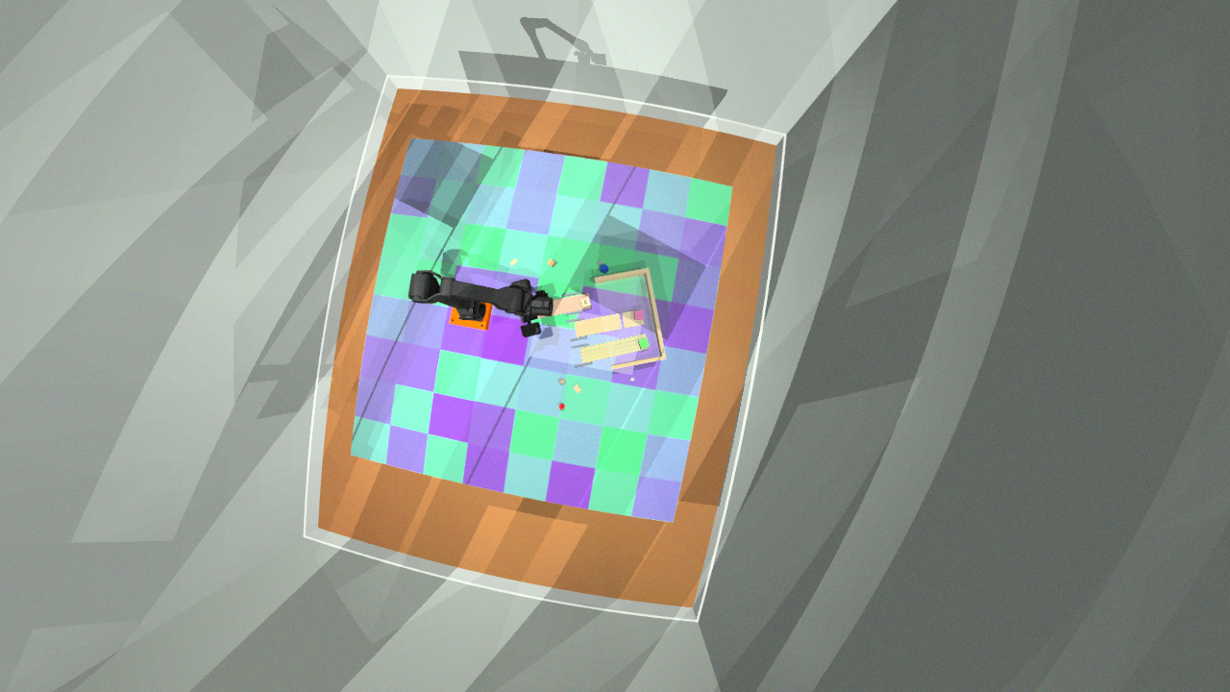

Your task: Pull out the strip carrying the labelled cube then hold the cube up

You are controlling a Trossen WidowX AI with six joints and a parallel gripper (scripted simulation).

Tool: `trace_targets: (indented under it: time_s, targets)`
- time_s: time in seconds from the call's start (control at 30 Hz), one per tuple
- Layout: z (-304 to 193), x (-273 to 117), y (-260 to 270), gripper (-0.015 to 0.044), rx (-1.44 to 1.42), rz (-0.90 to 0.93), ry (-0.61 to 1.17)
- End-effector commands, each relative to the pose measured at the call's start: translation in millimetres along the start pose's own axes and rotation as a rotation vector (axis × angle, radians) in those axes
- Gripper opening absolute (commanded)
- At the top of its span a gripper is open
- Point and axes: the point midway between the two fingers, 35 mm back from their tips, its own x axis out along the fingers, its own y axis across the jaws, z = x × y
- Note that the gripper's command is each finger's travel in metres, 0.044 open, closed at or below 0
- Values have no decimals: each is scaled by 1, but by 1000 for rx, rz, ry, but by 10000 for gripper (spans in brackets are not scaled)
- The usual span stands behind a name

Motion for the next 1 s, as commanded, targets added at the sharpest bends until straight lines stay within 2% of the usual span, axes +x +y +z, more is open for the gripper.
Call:
trace_targets:
  time_s: [0.0,0.37,0.97]
  targets:
    - [17,-2,-1,157,-98,-3,-2]
    - [50,-6,-3,440,-98,-4,-4]
    - [106,-15,-7,440,-98,-4,-9]
